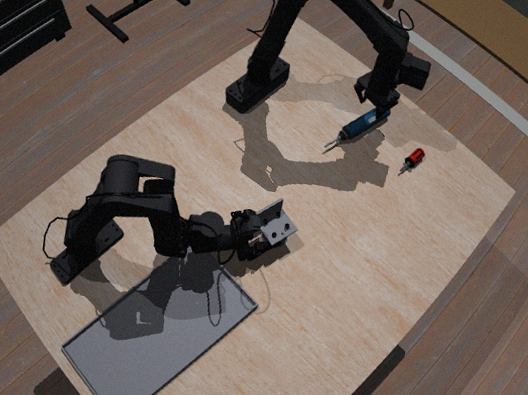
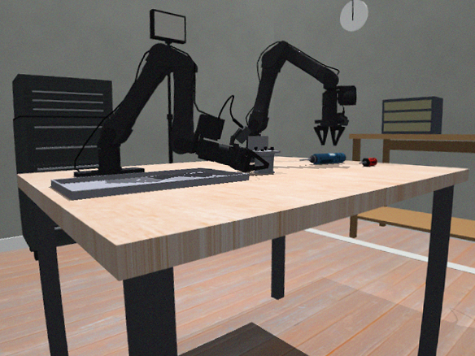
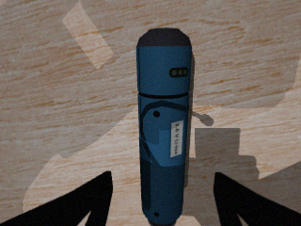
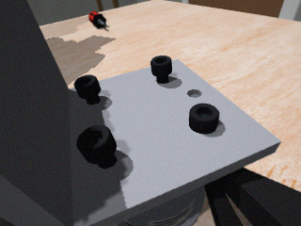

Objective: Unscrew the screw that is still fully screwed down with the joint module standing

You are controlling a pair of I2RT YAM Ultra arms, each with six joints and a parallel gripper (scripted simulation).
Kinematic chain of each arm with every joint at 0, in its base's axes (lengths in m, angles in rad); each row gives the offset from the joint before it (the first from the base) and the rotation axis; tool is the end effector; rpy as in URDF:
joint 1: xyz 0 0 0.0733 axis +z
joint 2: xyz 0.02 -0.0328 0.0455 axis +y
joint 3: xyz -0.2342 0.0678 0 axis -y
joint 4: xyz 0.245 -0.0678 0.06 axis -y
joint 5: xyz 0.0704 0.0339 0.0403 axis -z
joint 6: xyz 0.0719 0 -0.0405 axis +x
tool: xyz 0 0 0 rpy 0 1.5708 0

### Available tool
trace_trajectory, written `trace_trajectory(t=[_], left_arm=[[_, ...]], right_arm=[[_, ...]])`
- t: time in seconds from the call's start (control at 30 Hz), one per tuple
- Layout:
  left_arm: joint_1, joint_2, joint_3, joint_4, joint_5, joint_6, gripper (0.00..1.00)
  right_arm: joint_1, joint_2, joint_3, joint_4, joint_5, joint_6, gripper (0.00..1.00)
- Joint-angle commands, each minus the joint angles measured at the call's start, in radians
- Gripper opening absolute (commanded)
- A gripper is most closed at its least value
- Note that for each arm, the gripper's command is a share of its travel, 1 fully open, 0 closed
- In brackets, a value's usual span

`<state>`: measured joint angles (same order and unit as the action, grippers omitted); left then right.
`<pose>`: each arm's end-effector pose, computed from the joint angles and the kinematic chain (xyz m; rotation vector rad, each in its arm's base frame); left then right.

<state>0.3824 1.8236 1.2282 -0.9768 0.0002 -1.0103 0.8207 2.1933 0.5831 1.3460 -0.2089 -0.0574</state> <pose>0.2915 0.1184 0.1155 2.0142 -2.4091 -0.0004 0.2219 0.2616 0.0250 -0.9383 1.6421 0.7209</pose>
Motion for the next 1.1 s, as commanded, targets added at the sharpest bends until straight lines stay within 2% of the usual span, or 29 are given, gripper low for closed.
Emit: trace_trajectory(t=[0.0,1.07], left_arm=[[-0.001,-0.009,0.006,0.003,-0.009,-0.001,0.65],[-0.001,-0.009,0.006,0.003,-0.009,-0.001,0.65]], right_arm=[[0.002,-0.005,0.006,-0.01,0.005,0.002,0.61],[0.002,-0.005,0.006,-0.01,0.005,0.002,0.59]])
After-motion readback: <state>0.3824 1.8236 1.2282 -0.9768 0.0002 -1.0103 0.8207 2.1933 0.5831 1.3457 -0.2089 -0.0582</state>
